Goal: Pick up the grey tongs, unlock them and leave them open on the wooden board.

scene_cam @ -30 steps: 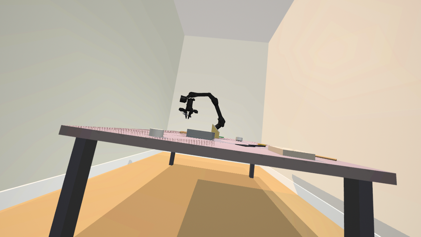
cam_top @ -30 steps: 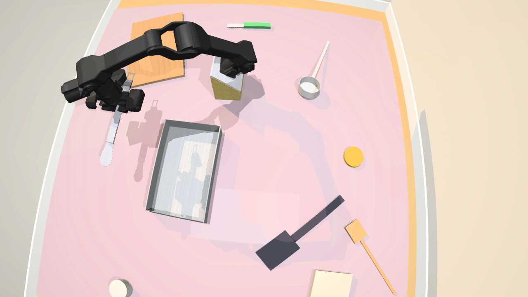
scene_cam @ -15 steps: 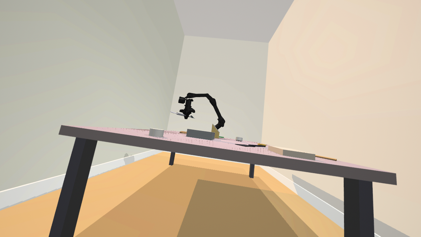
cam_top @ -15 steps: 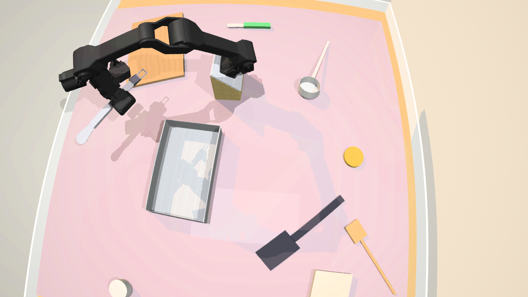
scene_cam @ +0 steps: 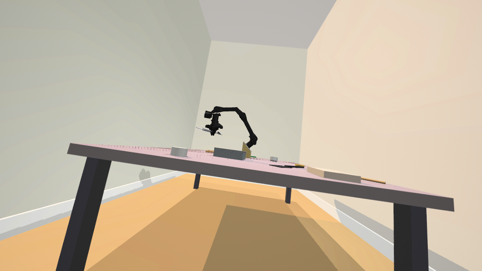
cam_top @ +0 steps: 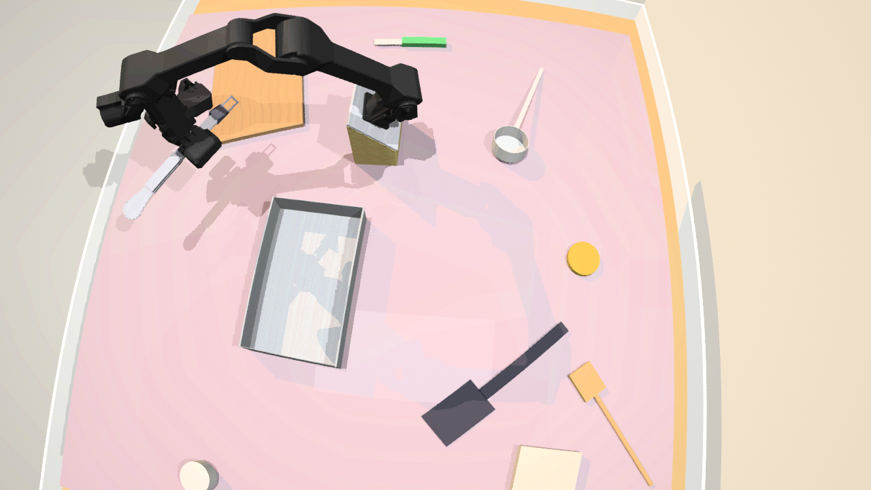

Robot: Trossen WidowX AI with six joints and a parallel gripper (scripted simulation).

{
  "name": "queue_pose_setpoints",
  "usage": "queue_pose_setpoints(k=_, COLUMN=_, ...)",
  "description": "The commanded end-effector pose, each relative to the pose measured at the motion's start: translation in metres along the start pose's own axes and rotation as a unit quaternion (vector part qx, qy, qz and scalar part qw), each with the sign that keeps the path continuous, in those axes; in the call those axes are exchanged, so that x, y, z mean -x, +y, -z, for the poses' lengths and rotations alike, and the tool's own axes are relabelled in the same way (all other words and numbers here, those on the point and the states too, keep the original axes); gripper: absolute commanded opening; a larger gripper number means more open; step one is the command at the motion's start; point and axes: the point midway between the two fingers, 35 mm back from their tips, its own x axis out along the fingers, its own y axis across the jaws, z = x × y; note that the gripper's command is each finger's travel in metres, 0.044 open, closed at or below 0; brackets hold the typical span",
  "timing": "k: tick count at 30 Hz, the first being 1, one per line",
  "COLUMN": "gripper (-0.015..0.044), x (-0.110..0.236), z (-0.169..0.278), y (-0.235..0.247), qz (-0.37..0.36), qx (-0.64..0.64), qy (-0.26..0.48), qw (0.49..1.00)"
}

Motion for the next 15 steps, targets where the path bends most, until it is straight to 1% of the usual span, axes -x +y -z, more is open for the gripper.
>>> queue_pose_setpoints(k=1, gripper=-0.0150, x=0.009, z=-0.019, y=0.024, qz=-0.006, qx=0.034, qy=0.008, qw=0.999)
queue_pose_setpoints(k=15, gripper=-0.0150, x=0.020, z=-0.098, y=0.095, qz=-0.019, qx=0.166, qy=0.007, qw=0.986)
